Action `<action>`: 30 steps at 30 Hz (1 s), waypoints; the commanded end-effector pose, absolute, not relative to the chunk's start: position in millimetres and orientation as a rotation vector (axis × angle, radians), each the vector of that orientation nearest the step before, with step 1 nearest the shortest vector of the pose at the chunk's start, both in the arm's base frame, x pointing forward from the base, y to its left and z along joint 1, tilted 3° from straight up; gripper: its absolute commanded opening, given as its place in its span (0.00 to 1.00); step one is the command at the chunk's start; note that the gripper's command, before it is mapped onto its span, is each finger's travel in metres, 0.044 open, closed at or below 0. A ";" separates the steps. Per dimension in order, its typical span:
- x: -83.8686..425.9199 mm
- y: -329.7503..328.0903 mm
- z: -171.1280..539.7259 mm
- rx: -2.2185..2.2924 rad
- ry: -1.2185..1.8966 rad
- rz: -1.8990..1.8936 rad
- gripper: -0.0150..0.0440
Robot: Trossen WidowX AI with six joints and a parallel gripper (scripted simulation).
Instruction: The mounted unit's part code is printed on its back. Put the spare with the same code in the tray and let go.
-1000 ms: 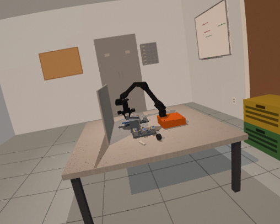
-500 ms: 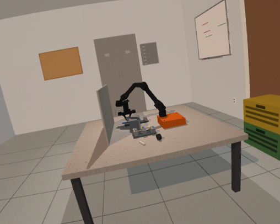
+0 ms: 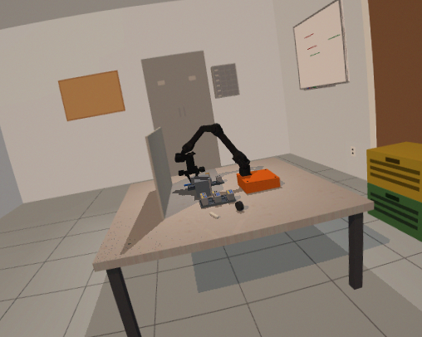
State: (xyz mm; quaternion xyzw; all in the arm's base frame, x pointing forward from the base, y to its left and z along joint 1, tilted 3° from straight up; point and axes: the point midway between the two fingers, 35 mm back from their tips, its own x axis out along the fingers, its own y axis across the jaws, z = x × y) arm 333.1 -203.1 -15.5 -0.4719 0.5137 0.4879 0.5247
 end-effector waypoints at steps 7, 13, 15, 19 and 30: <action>330.4 -201.4 -25.2 -1.127 1.233 1.166 0.25; 331.5 -201.9 -23.2 -1.129 1.229 1.168 0.43; 331.5 -201.9 -23.2 -1.129 1.229 1.168 0.52; 331.5 -201.9 -23.2 -1.129 1.229 1.168 0.70; 335.1 -205.2 20.2 -1.129 1.231 1.167 1.00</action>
